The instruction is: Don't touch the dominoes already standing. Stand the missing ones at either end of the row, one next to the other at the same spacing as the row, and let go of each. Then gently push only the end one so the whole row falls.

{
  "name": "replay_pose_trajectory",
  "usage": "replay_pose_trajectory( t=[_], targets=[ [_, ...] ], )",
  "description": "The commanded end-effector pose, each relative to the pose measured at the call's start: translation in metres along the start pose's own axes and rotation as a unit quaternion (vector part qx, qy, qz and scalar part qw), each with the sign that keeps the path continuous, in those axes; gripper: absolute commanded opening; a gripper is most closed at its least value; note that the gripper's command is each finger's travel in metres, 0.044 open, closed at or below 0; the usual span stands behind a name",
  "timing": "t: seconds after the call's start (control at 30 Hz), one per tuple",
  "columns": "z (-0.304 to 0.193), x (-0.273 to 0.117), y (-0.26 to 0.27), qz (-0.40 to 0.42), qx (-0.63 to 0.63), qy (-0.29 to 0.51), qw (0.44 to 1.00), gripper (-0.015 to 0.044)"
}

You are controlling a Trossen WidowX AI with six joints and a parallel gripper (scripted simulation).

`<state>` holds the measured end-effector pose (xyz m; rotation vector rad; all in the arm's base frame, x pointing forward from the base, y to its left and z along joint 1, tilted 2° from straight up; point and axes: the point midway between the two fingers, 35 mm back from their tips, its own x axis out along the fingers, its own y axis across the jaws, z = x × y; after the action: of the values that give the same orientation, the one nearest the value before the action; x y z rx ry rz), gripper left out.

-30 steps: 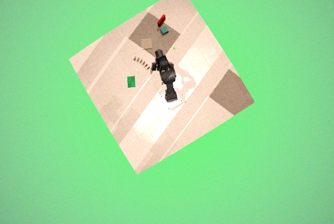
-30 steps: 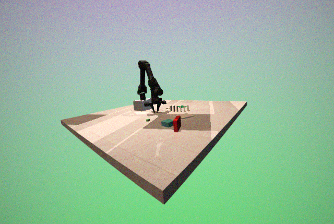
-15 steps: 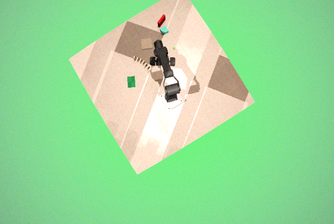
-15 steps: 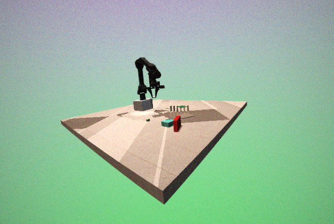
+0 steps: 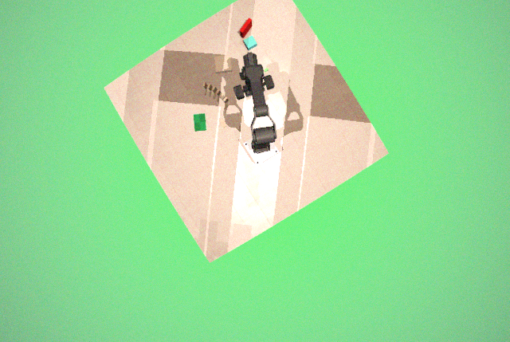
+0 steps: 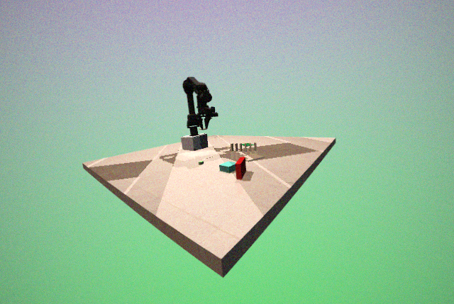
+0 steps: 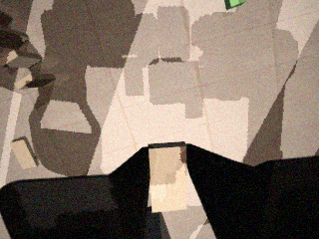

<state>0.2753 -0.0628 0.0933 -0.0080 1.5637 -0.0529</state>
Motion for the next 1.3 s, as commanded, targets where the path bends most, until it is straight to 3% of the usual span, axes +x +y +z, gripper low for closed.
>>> replay_pose_trajectory(
  t=[0.0,0.53,1.27],
  targets=[
    [-0.002,0.000,-0.035,-0.001,-0.196,0.002,0.981,0.0107],
    [0.000,0.002,-0.040,0.002,-0.215,-0.005,0.977,0.0107],
    [0.055,0.065,-0.064,0.073,-0.099,-0.229,0.966,0.0107]
  ],
)
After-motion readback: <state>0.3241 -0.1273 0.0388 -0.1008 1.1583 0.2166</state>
